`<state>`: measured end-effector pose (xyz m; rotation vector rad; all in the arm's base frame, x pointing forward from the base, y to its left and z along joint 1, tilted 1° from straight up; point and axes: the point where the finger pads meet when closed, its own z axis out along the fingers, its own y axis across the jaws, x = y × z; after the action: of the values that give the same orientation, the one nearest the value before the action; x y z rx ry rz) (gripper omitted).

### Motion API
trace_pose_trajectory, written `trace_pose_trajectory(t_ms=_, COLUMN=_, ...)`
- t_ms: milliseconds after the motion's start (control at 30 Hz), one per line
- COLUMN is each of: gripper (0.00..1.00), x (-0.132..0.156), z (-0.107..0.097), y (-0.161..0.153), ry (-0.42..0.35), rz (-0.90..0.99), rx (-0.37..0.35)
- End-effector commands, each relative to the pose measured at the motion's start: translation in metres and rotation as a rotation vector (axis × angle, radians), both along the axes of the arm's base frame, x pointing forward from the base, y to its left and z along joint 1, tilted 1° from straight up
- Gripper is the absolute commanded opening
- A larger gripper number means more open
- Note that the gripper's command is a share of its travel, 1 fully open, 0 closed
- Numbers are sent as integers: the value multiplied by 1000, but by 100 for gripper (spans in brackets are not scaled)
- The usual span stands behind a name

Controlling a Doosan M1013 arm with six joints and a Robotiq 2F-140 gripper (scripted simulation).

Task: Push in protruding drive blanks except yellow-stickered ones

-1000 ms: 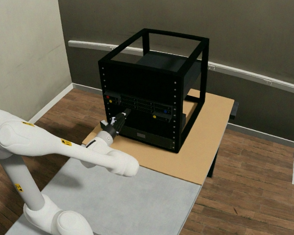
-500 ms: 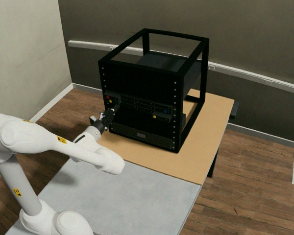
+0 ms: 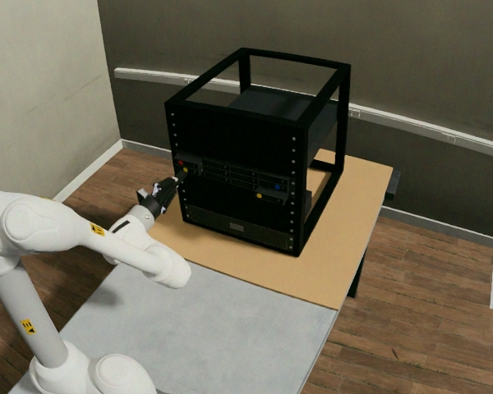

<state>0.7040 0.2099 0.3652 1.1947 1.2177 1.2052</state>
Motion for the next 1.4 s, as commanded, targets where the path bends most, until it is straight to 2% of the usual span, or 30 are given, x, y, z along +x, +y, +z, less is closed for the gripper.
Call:
trace_pose_trajectory(t_ms=0, gripper=10, x=0, z=1, y=8, ry=-1, rz=0, rx=0)
trace_pose_trajectory(t_ms=267, gripper=10, x=0, z=2, y=20, ry=-1, rz=0, rx=0)
trace_pose_trajectory(t_ms=667, gripper=10, x=0, z=2, y=23, ry=-1, rz=0, rx=0)
trace_pose_trajectory(t_ms=900, gripper=10, x=31, z=2, y=23, ry=-1, rz=0, rx=0)
trace_pose_trajectory(t_ms=1367, gripper=10, x=39, z=3, y=23, ry=-1, rz=0, rx=0)
